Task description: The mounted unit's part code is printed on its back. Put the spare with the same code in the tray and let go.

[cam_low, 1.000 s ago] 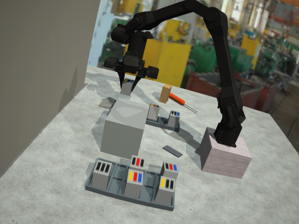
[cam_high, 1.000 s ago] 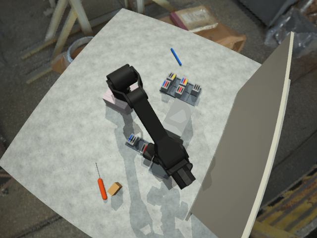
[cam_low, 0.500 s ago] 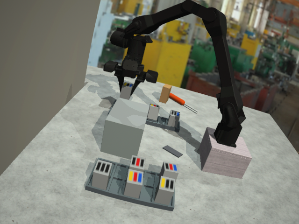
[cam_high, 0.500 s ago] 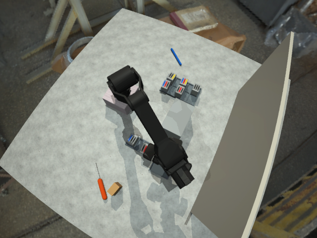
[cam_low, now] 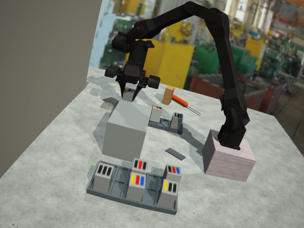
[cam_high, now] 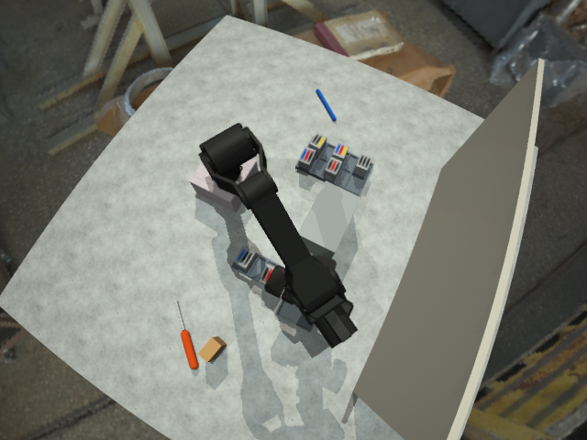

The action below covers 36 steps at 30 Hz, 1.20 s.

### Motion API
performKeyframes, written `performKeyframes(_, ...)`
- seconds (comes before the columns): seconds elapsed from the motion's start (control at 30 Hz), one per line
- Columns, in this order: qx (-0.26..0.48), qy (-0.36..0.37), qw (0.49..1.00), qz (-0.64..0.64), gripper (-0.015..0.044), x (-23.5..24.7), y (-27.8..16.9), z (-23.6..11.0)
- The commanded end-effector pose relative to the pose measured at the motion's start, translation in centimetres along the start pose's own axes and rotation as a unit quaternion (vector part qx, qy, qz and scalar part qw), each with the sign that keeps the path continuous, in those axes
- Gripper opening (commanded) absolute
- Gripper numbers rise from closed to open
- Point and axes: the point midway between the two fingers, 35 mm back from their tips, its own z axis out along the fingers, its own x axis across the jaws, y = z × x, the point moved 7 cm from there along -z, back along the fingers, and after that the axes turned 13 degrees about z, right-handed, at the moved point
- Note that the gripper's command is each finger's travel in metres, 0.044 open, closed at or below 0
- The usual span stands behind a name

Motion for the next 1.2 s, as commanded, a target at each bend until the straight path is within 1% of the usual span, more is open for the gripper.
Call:
performKeyframes(0.0,0.001,0.002,1.0,-0.003,0.0,0.1,0.0,0.6)
performKeyframes(1.03,0.001,0.002,1.0,-0.003,0.0,0.7,0.2,3.3)
performKeyframes(1.17,0.0,0.001,1.0,0.0,0.0105,0.6,0.2,3.0)
